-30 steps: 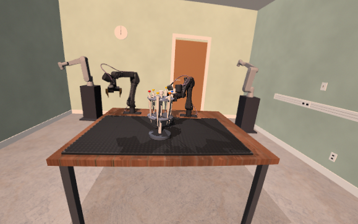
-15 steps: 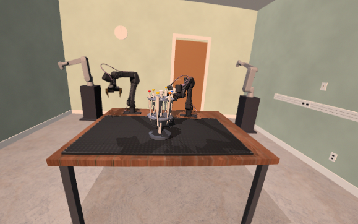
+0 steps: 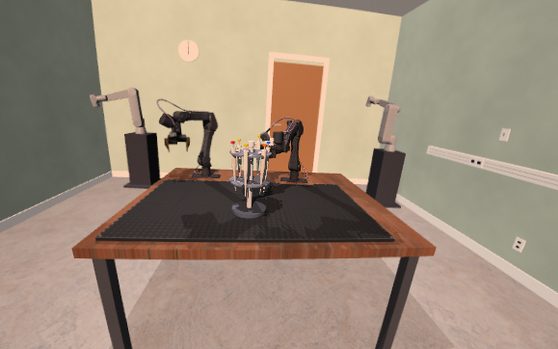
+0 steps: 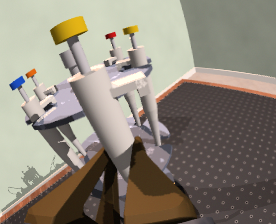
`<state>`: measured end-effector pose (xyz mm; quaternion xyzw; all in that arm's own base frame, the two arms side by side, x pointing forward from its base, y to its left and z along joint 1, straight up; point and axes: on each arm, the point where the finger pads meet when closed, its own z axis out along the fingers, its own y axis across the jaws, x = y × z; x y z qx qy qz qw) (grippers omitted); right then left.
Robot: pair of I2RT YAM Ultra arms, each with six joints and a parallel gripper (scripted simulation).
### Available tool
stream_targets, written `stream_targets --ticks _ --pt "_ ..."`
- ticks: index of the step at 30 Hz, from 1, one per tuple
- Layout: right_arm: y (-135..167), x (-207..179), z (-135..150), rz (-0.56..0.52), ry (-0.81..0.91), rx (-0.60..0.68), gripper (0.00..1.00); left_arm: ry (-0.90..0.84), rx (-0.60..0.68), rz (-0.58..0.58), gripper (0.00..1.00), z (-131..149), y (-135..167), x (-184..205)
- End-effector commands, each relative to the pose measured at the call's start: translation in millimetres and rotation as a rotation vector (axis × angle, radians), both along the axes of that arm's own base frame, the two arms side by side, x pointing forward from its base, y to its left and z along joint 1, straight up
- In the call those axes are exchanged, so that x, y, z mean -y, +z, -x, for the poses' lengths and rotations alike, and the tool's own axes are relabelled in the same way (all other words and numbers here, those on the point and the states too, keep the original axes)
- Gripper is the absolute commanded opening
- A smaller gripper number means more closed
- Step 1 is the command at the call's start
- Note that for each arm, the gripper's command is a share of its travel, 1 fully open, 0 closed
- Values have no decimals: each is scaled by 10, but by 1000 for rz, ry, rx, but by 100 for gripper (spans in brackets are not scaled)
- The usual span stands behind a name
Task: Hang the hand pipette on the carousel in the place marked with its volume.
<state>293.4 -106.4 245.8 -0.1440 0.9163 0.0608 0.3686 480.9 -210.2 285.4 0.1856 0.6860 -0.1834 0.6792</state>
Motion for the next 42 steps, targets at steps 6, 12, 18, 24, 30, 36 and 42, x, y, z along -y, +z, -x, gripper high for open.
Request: stream_targets --ticks 6,12,18,24,30,36,42 --pt "70 28 -40 5 6 29 100 -5 58 30 12 25 272 31" --pt "70 28 -40 5 6 29 100 -3 54 29 12 50 247 47" --pt "70 28 -40 5 6 29 100 -3 54 29 12 50 247 47" --pt "70 28 -40 5 6 29 100 -3 54 29 12 51 247 47" --pt "70 28 -40 5 6 29 100 -3 54 29 12 51 247 47" --pt "70 28 -40 5 6 29 100 -3 54 29 12 51 247 47" --pt "70 28 -40 5 6 29 100 -3 54 29 12 51 247 47"
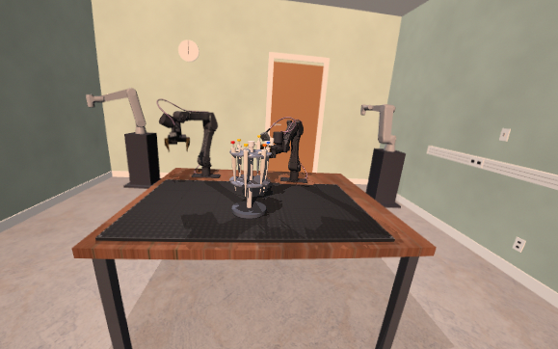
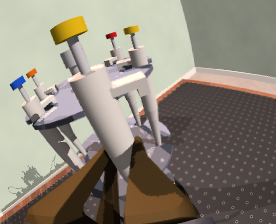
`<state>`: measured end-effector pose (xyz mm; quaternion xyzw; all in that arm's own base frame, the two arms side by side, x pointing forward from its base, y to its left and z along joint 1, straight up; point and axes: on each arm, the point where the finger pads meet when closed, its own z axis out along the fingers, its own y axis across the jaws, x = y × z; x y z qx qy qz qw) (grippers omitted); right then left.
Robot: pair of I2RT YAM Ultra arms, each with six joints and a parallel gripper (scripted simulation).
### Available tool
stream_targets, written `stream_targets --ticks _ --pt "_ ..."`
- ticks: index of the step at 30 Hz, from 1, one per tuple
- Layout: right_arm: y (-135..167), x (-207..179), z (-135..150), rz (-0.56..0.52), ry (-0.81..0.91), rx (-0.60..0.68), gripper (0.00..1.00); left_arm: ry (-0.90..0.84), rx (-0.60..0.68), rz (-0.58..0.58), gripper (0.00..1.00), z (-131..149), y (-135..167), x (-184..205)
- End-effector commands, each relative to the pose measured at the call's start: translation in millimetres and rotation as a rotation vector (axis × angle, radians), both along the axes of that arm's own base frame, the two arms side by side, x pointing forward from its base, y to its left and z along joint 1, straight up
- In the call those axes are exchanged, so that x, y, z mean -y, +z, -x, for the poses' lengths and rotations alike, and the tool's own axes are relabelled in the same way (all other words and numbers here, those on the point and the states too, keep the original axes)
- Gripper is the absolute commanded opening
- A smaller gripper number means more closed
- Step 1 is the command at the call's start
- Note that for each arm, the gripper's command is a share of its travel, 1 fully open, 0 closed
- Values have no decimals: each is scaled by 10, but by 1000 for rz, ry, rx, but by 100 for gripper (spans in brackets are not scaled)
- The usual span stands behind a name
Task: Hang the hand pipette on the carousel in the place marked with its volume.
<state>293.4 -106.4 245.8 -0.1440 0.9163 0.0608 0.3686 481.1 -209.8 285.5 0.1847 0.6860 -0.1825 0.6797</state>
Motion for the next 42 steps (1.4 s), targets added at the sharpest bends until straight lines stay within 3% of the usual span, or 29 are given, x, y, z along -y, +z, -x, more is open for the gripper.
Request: stream_targets --ticks 1,42 --pt "70 28 -40 5 6 29 100 -6 53 29 12 53 246 51" --pt "70 28 -40 5 6 29 100 -2 38 23 12 83 165 57"
